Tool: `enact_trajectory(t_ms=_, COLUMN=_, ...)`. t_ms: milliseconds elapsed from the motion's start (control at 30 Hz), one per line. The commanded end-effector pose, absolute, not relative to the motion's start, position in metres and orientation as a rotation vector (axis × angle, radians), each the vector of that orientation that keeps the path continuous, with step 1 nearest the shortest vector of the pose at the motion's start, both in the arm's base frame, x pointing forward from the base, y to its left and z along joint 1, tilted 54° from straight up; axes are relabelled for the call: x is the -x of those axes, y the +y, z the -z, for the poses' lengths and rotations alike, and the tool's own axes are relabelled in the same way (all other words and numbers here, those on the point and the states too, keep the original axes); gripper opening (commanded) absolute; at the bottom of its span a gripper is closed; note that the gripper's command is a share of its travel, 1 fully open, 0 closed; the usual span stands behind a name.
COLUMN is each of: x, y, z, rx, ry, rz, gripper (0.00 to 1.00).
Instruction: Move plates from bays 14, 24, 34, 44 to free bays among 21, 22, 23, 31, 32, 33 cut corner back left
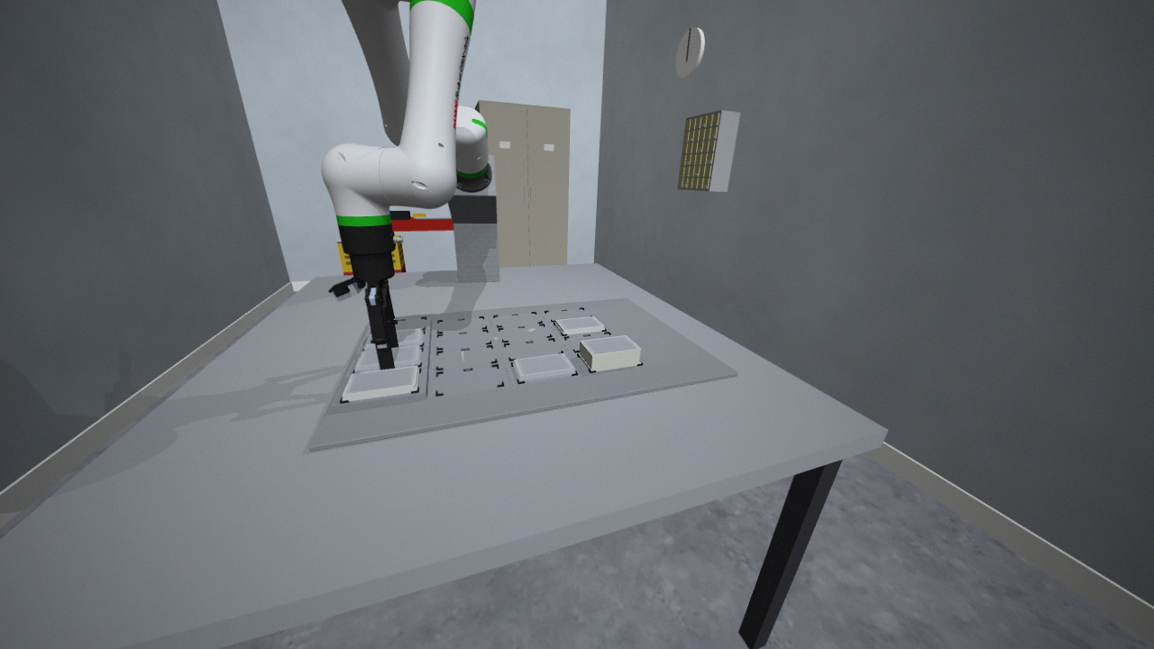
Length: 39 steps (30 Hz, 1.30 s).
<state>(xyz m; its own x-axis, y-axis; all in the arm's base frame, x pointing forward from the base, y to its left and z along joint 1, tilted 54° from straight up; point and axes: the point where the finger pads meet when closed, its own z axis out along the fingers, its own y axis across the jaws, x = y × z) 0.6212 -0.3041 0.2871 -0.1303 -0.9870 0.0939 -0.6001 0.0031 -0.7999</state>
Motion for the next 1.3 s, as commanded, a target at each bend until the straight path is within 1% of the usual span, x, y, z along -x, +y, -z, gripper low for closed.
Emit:
enact_trajectory(t_ms=0, x=-0.6211, y=-0.3044, z=-0.2883, rx=1.631, ry=1.774, rz=0.99, gripper=0.59)
enact_trajectory(t_ms=900, x=-0.6211, y=-0.3044, z=-0.2883, rx=1.631, ry=1.774, rz=0.99, gripper=0.57)
enact_trajectory(t_ms=933, x=-0.6211, y=-0.3044, z=-0.2883, rx=1.631, ry=1.774, rz=0.99, gripper=0.1)
enact_trajectory(t_ms=1267, x=-0.6211, y=-0.3044, z=-0.2883, rx=1.631, ry=1.774, rz=0.99, gripper=0.1)
